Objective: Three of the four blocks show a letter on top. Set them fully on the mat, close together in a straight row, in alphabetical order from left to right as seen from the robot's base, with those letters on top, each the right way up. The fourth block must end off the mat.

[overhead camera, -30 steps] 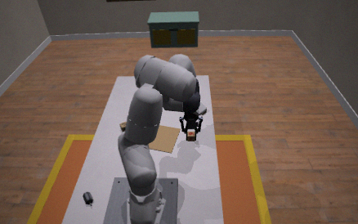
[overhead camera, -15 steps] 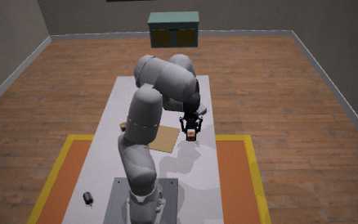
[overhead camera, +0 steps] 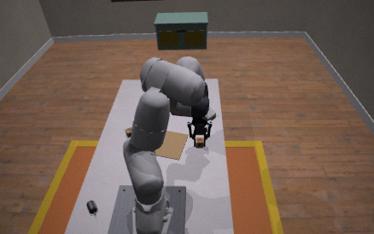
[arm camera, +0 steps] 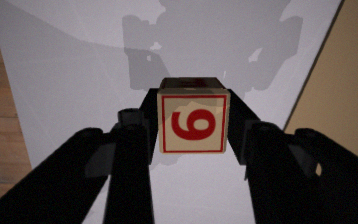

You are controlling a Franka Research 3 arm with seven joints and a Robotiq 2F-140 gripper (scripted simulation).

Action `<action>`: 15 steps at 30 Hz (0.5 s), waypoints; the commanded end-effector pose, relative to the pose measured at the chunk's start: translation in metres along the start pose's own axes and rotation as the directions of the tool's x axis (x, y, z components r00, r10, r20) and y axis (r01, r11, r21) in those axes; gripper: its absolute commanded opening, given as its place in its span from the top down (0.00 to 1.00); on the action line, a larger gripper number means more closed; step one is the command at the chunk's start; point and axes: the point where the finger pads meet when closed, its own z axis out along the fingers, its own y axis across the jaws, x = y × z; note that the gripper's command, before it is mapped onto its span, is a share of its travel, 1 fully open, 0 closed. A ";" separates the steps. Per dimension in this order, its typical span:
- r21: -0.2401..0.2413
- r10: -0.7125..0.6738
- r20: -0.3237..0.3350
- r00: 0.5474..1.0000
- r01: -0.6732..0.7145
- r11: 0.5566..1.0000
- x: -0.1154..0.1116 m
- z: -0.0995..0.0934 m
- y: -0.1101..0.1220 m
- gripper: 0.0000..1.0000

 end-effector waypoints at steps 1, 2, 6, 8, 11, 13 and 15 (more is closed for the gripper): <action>0.000 0.004 0.003 1.000 -0.004 1.000 -0.001 0.000 0.000 0.60; 0.000 0.004 0.003 1.000 -0.004 1.000 -0.001 0.000 0.000 0.60; 0.000 0.004 0.003 1.000 -0.004 1.000 -0.001 0.000 0.000 0.58; 0.000 0.004 0.003 1.000 -0.004 1.000 -0.001 0.000 0.000 0.56; 0.000 0.004 0.003 1.000 -0.004 1.000 -0.001 0.000 0.000 0.56; 0.000 0.004 0.003 1.000 -0.004 1.000 -0.001 0.000 0.000 0.56; 0.000 0.004 0.003 1.000 -0.004 1.000 -0.001 0.000 0.000 0.56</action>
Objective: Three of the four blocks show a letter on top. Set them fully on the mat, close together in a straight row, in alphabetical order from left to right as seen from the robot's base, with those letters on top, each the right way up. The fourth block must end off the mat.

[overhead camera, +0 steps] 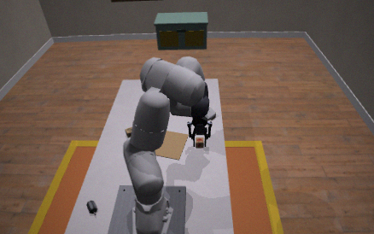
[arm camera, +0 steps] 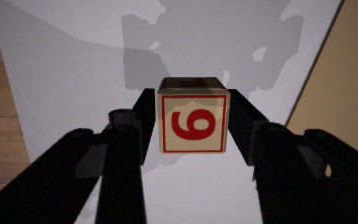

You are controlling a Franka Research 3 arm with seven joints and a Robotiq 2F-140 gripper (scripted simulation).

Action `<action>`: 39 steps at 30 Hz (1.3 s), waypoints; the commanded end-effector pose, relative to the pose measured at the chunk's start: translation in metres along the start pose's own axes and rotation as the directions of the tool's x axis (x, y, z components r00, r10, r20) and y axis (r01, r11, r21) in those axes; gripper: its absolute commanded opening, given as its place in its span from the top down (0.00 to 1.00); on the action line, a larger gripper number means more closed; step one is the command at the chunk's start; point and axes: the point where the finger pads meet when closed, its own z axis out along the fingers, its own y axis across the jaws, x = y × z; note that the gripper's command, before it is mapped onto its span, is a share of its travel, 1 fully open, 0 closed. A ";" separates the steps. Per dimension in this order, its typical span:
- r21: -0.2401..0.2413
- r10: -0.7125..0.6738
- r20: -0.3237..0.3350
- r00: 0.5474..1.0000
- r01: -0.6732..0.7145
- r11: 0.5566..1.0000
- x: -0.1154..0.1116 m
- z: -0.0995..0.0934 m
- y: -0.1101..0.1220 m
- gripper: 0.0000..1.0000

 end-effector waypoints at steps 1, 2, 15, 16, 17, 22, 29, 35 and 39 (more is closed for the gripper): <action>0.000 0.004 0.002 1.000 -0.004 1.000 -0.001 0.000 0.000 0.56; 0.000 0.004 0.002 1.000 -0.004 1.000 -0.001 0.000 0.000 0.56; 0.000 0.004 0.002 1.000 -0.004 1.000 -0.001 -0.028 0.000 0.56; 0.000 0.004 0.002 1.000 -0.004 1.000 -0.001 -0.033 0.000 0.56; 0.000 0.004 0.002 1.000 -0.004 1.000 -0.001 -0.039 0.000 0.56; 0.000 0.004 0.002 1.000 -0.004 1.000 -0.001 -0.065 0.000 0.56; 0.000 0.004 0.002 1.000 -0.004 1.000 -0.001 -0.084 0.000 0.56; 0.000 0.004 0.002 1.000 -0.004 1.000 -0.001 -0.090 0.000 0.56; 0.000 0.004 0.002 1.000 -0.004 1.000 -0.001 -0.090 0.000 0.00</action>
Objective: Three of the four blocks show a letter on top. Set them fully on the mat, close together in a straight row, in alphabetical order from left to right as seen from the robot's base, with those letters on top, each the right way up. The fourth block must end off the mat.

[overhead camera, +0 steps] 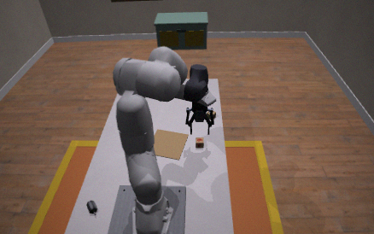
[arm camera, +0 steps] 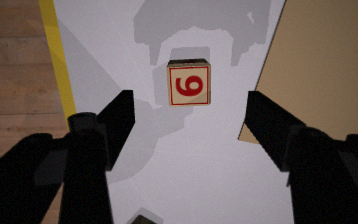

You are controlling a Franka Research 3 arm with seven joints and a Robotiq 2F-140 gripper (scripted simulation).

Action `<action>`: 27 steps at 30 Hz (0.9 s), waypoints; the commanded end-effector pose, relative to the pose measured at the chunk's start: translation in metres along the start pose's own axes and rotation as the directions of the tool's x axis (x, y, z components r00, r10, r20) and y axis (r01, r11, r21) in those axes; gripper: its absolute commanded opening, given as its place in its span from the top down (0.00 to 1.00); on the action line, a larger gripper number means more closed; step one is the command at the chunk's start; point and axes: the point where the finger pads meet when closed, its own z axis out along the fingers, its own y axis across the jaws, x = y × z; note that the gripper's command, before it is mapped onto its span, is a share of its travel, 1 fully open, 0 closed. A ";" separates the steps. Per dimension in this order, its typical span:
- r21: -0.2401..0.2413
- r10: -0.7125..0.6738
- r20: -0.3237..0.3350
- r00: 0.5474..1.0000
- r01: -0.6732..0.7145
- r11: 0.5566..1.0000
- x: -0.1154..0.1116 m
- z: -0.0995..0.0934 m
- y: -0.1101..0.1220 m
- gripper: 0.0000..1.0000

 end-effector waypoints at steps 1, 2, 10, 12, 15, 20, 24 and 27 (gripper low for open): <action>-0.008 -0.036 -0.006 0.999 0.036 0.999 0.003 0.000 0.001 0.00; -0.008 -0.036 -0.006 0.999 0.036 0.999 0.003 0.000 0.001 0.00; -0.008 -0.036 -0.006 0.999 0.036 0.999 0.003 0.000 0.001 0.00; -0.008 -0.036 -0.006 0.999 0.036 0.999 0.003 0.000 0.001 0.00; -0.008 -0.036 -0.006 0.999 0.036 0.999 0.003 0.000 0.001 0.00; -0.009 -0.086 -0.008 0.996 0.086 0.996 -0.002 0.000 0.010 0.00; -0.012 -0.244 -0.014 0.970 0.244 0.970 -0.017 0.001 0.037 0.00; -0.014 -0.313 -0.016 0.950 0.312 0.950 -0.023 0.002 0.050 0.00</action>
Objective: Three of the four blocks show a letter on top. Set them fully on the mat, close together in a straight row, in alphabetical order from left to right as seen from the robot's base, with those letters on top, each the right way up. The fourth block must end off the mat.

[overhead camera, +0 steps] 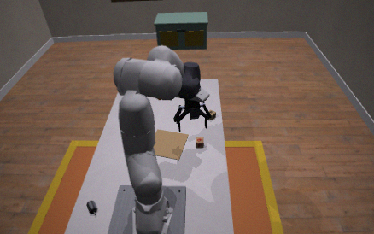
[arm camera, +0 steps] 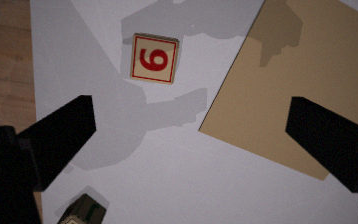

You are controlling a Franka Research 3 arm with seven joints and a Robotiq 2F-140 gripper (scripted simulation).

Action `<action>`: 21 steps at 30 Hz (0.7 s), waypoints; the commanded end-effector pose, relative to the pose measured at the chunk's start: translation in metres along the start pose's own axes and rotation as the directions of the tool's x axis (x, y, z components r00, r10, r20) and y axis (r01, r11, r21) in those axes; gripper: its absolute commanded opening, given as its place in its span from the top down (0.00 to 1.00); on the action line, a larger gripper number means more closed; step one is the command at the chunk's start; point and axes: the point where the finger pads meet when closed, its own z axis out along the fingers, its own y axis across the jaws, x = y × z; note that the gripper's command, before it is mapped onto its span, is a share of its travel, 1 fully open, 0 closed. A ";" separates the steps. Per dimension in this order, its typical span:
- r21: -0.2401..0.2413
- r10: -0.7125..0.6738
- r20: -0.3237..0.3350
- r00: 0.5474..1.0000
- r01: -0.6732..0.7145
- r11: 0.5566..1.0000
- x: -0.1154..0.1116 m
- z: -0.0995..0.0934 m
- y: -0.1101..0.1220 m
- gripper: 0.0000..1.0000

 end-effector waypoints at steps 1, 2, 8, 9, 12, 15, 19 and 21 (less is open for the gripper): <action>-0.004 -0.138 -0.010 0.990 0.138 0.990 -0.008 0.001 0.013 0.00; -0.004 -0.160 -0.010 0.987 0.160 0.987 -0.010 0.001 0.016 0.00; -0.007 -0.283 -0.014 0.959 0.283 0.959 -0.024 0.002 0.037 0.00; -0.007 -0.283 -0.014 0.959 0.283 0.959 -0.024 0.002 0.037 0.00; -0.008 -0.351 -0.016 0.936 0.351 0.936 -0.032 0.002 0.049 0.00; -0.010 -0.407 -0.017 0.913 0.407 0.914 -0.038 0.002 0.059 0.00; -0.012 -0.480 -0.018 0.877 0.480 0.877 -0.046 0.002 0.074 0.00; -0.013 -0.517 -0.019 0.856 0.517 0.856 -0.050 0.002 0.081 0.00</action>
